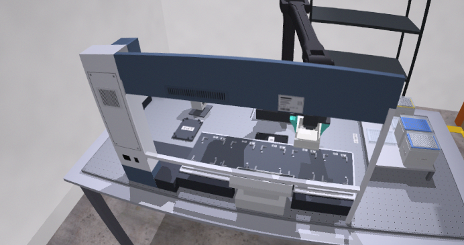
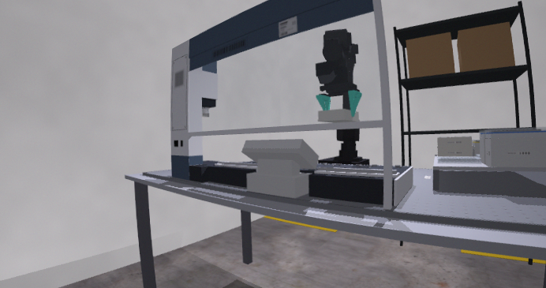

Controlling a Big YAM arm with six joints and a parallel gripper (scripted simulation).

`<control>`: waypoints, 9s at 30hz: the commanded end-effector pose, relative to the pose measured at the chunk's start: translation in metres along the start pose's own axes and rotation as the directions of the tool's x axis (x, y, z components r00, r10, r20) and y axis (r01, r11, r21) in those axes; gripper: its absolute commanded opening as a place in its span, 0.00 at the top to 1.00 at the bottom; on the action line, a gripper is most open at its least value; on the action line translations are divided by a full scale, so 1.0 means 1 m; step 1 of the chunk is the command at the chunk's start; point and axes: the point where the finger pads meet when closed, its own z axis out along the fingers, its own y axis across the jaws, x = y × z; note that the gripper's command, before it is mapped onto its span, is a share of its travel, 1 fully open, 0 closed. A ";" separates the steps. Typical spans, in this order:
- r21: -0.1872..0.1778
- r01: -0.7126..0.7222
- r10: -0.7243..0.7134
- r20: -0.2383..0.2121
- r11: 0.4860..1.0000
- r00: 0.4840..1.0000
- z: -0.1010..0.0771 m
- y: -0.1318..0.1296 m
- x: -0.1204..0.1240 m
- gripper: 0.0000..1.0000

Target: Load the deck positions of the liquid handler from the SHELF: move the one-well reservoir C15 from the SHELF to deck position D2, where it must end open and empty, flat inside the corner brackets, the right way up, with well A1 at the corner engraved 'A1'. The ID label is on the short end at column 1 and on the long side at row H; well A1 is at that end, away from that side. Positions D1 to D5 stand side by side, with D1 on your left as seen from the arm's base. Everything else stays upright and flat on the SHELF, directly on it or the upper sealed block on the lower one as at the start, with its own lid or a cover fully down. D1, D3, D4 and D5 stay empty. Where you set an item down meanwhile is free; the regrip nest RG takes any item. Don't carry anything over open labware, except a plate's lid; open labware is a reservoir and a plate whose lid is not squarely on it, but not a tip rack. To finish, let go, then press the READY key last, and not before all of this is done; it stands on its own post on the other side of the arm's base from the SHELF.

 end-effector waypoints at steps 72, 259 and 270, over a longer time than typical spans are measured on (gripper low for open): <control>-0.026 0.006 -0.004 0.084 1.000 0.996 -0.034 0.000 -0.023 1.00; -0.010 0.004 -0.004 0.023 1.000 1.000 0.138 0.008 -0.005 1.00; -0.012 0.004 -0.004 0.030 1.000 1.000 0.138 0.009 -0.008 1.00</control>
